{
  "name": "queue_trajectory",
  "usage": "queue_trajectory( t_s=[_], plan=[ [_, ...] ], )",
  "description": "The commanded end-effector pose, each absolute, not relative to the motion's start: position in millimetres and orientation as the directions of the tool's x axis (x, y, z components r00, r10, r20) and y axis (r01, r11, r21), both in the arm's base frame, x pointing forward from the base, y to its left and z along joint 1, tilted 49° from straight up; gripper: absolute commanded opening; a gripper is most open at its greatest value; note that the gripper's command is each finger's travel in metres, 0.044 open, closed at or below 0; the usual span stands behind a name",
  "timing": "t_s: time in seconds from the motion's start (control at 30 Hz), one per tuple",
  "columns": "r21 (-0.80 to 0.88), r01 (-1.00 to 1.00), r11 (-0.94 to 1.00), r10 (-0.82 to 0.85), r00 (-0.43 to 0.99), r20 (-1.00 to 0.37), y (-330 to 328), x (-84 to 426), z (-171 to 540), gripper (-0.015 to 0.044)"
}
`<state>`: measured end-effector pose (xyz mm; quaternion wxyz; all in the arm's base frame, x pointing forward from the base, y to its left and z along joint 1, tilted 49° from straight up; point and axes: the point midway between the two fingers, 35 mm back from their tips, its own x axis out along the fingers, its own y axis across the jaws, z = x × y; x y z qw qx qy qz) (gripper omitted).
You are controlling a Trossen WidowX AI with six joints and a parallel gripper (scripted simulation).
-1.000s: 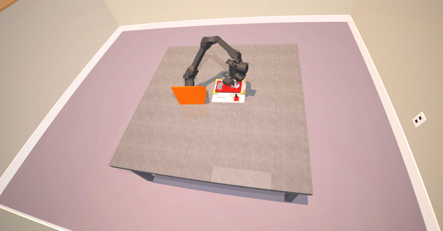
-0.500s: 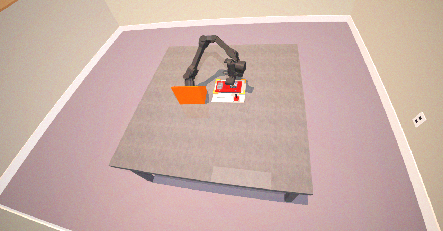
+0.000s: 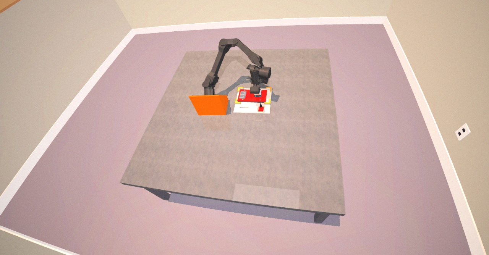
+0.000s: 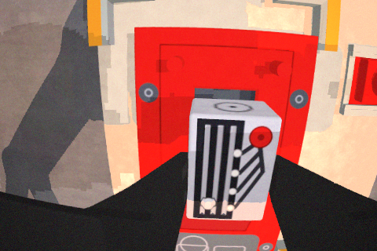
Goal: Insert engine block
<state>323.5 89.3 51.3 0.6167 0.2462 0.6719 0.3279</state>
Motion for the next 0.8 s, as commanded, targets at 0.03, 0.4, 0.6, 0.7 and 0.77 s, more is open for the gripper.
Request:
queue_trajectory(
  t_s=[0.03,0.4,0.6,0.7,0.77],
  plan=[
    [0.747,-0.086,0.659,0.738,-0.117,-0.664,89.4,322.8,51.2,0.0158],
    [0.747,-0.124,0.653,0.738,-0.117,-0.664,89.4,322.7,51.3,0.0158],
    [0.747,-0.110,0.655,0.738,-0.117,-0.664,89.4,322.7,51.3,0.0158],
    [0.746,-0.055,0.663,0.738,-0.117,-0.664,89.4,322.8,51.4,0.0158],
    [0.744,-0.006,0.668,0.738,-0.117,-0.664,89.5,322.8,51.5,0.0158]
  ],
)
